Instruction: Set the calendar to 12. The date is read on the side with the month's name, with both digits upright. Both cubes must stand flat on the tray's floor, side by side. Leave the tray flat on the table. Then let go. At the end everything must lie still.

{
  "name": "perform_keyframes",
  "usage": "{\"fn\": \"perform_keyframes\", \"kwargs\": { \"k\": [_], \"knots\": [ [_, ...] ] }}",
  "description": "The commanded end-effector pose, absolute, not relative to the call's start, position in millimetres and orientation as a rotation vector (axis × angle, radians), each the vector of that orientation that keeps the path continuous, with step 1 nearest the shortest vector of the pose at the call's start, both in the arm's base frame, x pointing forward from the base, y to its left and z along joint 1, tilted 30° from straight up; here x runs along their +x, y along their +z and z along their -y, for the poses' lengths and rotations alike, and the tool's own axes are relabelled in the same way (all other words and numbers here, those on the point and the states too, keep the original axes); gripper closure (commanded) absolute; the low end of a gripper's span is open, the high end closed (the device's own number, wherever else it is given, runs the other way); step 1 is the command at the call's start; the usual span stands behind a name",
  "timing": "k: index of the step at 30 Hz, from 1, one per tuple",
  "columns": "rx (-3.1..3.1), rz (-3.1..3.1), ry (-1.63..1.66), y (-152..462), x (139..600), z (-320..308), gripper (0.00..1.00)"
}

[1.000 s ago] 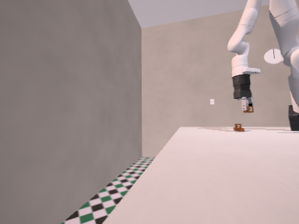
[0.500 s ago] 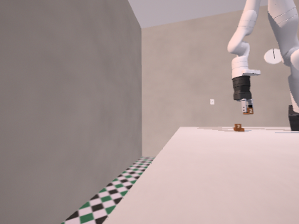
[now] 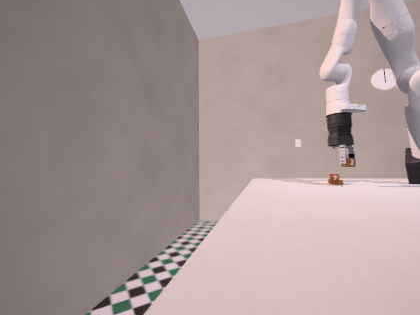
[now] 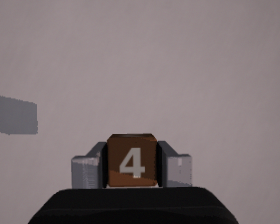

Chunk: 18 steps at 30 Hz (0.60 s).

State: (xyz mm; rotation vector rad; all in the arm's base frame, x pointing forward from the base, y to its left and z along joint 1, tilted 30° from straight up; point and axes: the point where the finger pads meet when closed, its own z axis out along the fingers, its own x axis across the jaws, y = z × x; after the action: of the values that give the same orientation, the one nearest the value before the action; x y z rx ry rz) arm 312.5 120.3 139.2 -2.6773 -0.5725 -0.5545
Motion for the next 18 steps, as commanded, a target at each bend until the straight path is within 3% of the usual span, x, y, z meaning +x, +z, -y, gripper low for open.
{"fn": "perform_keyframes", "kwargs": {
  "k": [1, 18],
  "knots": [
    [-2.676, 0.570, -0.539, 134.7, 310.5, -121.4, 0.43],
    [-2.676, 0.570, -0.539, 111.1, 318.6, -132.8, 0.43]
  ]
}}
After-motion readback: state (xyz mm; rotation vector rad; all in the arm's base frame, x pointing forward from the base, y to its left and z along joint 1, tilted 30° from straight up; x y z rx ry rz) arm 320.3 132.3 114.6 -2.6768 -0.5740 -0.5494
